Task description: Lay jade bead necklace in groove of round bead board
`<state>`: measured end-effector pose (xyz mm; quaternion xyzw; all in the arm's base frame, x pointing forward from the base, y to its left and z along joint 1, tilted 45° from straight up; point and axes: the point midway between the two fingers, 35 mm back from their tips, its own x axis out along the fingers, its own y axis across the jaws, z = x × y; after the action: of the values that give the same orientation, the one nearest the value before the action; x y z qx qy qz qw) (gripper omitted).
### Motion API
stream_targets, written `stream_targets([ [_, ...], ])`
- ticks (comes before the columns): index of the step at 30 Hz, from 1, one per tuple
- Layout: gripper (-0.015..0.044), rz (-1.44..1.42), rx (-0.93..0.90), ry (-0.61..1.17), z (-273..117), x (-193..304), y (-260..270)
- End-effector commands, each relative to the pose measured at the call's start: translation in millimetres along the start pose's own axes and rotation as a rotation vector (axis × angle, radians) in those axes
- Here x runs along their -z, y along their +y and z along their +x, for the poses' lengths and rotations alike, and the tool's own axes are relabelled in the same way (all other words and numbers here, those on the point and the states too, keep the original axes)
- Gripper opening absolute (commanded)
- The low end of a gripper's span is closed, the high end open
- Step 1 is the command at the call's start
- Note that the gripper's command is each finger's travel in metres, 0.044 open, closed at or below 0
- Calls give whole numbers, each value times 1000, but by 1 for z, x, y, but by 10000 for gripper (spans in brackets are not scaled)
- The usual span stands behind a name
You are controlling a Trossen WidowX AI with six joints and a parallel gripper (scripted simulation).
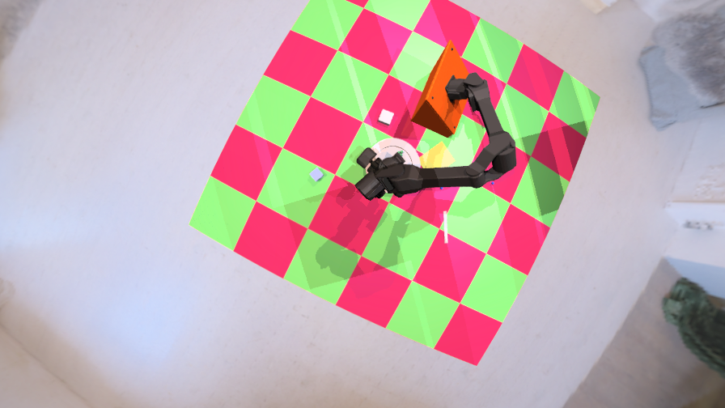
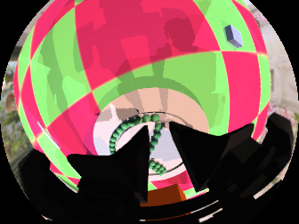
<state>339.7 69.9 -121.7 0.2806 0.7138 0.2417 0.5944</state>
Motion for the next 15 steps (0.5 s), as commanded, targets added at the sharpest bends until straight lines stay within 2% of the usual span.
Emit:
stream_targets([
  [1, 120, 11, -6, 9, 10, 4, -1],
  [8, 120, 11, -6, 10, 11, 4, -1],
  [12, 15, 4, -1, 7, 8, 2, -1],
  [15, 0, 4, -1, 7, 8, 2, -1],
])
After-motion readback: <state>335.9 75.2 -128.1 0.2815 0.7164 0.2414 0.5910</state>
